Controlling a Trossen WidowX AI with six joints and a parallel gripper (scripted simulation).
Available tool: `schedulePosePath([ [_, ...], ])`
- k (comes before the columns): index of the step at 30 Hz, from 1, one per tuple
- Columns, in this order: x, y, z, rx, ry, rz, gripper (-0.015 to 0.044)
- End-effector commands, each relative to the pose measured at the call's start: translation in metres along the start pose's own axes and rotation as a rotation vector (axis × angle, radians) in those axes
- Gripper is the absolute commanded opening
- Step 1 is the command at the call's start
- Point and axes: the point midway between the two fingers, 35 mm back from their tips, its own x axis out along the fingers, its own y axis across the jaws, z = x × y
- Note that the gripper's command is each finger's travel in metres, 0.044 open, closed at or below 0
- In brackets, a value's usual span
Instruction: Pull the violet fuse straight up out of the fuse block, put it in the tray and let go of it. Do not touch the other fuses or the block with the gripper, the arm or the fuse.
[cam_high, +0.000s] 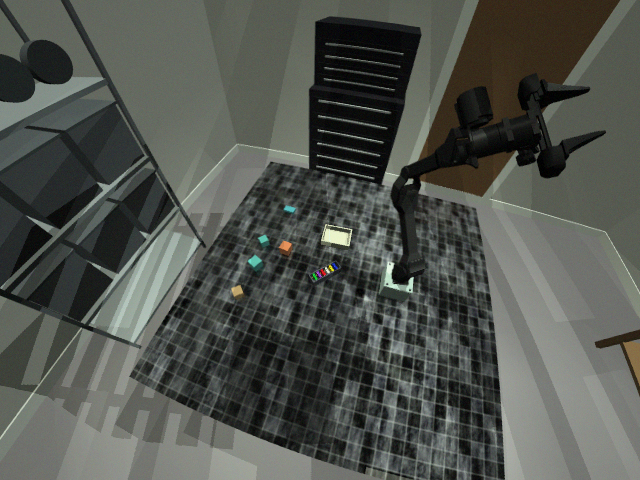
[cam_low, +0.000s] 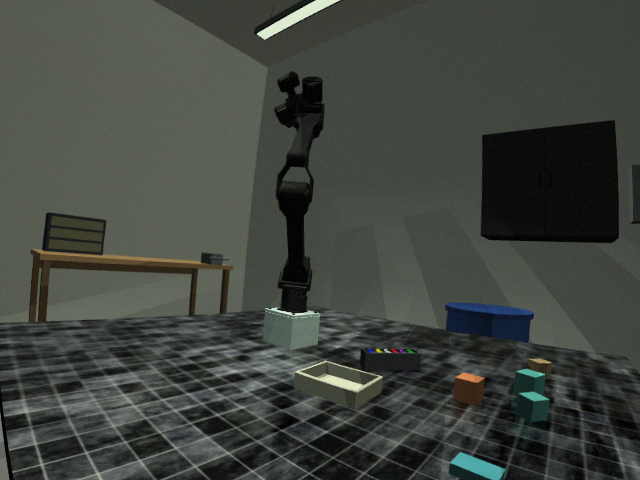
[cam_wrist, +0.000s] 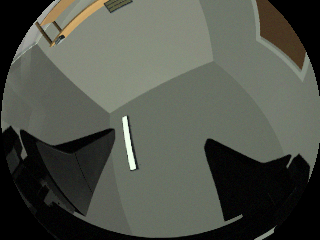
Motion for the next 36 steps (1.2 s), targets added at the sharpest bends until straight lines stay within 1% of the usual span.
schedulePosePath([
  [1,0.001,0.002,0.0,0.007,0.003,0.007,0.0374],
  [3,0.004,0.022,-0.005,0.06,0.025,0.065,0.0321],
  [7,0.007,0.083,-0.02,0.22,0.118,0.231,0.0216],
  [12,-0.004,0.148,-0.041,0.398,0.261,0.392,0.0085],
  [13,-0.009,0.162,-0.046,0.44,0.3,0.426,0.0073],
  [18,-0.047,0.231,-0.073,0.647,0.535,0.573,0.0073],
  [23,-0.101,0.286,-0.099,0.825,0.804,0.664,0.0073],
  [30,-0.194,0.338,-0.127,1.027,1.222,0.699,0.0073],
  [36,-0.286,0.36,-0.138,1.103,1.566,0.702,0.0073],
])
